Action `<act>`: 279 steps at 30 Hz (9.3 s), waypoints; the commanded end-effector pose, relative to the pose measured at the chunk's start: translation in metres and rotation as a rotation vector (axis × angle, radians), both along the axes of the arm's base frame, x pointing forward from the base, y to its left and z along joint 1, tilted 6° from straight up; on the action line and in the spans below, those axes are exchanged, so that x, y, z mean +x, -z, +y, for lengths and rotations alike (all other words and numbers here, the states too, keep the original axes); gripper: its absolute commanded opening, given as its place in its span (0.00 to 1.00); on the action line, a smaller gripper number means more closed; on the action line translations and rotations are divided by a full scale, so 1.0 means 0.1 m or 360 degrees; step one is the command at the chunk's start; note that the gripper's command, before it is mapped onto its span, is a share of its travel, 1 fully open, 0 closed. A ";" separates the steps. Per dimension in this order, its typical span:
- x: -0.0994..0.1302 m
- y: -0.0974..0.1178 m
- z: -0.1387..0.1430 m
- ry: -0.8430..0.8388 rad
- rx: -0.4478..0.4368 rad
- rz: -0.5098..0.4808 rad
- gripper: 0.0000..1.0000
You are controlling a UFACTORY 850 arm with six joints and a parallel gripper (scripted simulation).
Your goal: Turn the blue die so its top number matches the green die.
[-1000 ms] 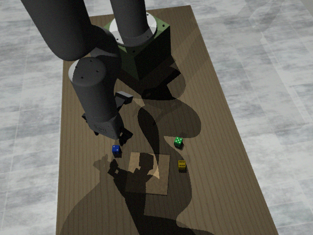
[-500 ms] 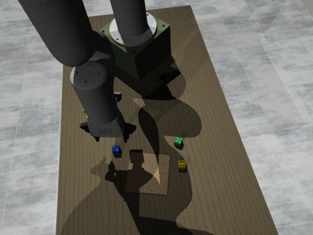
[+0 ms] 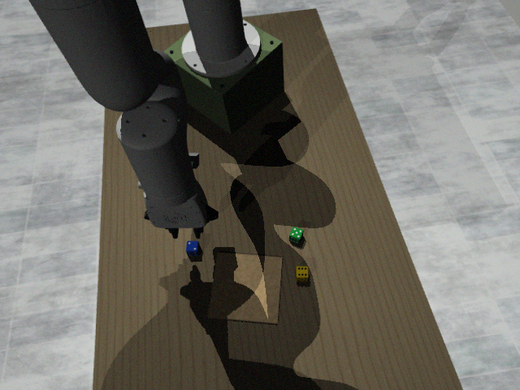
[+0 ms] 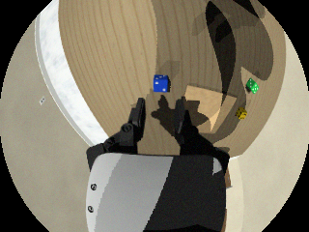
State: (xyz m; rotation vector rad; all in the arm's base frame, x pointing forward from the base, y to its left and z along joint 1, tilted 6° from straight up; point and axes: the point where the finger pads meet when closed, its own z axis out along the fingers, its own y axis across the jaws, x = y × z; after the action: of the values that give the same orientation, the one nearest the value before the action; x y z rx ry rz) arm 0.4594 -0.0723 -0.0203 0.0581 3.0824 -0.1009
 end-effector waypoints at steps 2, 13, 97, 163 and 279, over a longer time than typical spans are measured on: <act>0.00 0.00 0.00 -0.0001 -0.0001 -0.0018 0.42; 0.00 0.00 0.00 -0.0001 -0.0001 -0.0018 0.42; 0.02 0.54 -0.03 -0.0001 -0.0001 -0.0021 0.42; 0.03 0.53 -0.03 -0.0001 -0.0001 -0.0021 0.42; 0.05 0.79 -0.05 -0.0001 -0.0001 -0.0021 0.21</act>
State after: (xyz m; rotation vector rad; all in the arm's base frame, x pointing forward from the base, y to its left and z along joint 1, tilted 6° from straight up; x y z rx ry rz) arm 0.4632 -0.0776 -0.1025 0.0572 3.0708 -0.1009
